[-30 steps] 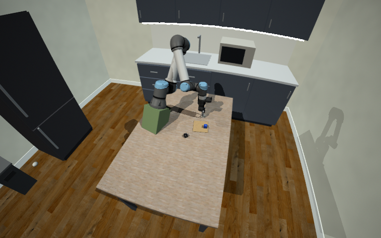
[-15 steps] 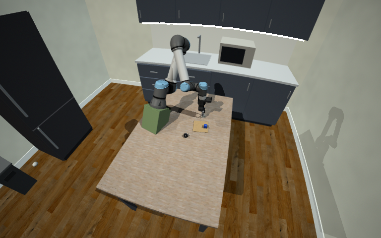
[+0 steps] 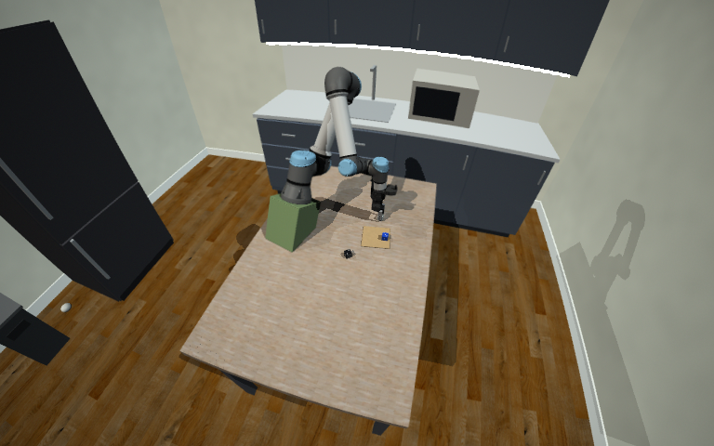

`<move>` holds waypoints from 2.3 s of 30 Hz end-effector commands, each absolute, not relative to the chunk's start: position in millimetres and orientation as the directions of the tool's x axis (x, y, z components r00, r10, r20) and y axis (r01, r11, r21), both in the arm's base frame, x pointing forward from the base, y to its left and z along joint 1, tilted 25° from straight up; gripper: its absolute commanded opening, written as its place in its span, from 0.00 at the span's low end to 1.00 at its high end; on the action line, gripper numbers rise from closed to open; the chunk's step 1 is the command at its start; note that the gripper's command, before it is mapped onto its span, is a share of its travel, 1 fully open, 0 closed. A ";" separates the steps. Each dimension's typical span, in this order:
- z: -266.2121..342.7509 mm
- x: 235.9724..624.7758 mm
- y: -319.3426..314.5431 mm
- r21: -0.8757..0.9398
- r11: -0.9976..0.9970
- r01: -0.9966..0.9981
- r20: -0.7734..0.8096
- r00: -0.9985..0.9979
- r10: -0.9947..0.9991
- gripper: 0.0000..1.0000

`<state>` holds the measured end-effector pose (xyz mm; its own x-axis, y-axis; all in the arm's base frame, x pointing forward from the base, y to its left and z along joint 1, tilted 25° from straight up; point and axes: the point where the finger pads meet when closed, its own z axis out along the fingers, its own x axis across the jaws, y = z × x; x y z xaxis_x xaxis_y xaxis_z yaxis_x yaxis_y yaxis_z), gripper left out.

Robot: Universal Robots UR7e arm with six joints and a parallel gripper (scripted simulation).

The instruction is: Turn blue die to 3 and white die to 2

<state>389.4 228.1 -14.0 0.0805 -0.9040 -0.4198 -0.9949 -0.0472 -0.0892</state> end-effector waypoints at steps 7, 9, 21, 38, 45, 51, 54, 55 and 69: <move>-28.6 390.3 235.3 -0.091 -0.047 -0.995 -0.419 0.081 -0.904 0.87; -29.1 390.3 235.5 -0.091 -0.047 -0.995 -0.419 0.081 -0.904 0.87; -29.2 390.3 235.6 -0.091 -0.047 -0.995 -0.419 0.081 -0.904 0.87; -29.2 390.3 235.6 -0.091 -0.047 -0.995 -0.419 0.081 -0.904 0.87; -29.2 390.3 235.6 -0.091 -0.047 -0.995 -0.419 0.081 -0.904 0.87; -29.2 390.3 235.6 -0.091 -0.047 -0.995 -0.419 0.081 -0.904 0.57; -29.2 390.3 235.6 -0.091 -0.047 -0.995 -0.419 0.081 -0.904 0.57; -29.2 390.3 235.6 -0.091 -0.047 -0.995 -0.419 0.081 -0.904 0.57; -29.2 390.3 235.6 -0.091 -0.047 -0.995 -0.419 0.081 -0.904 0.57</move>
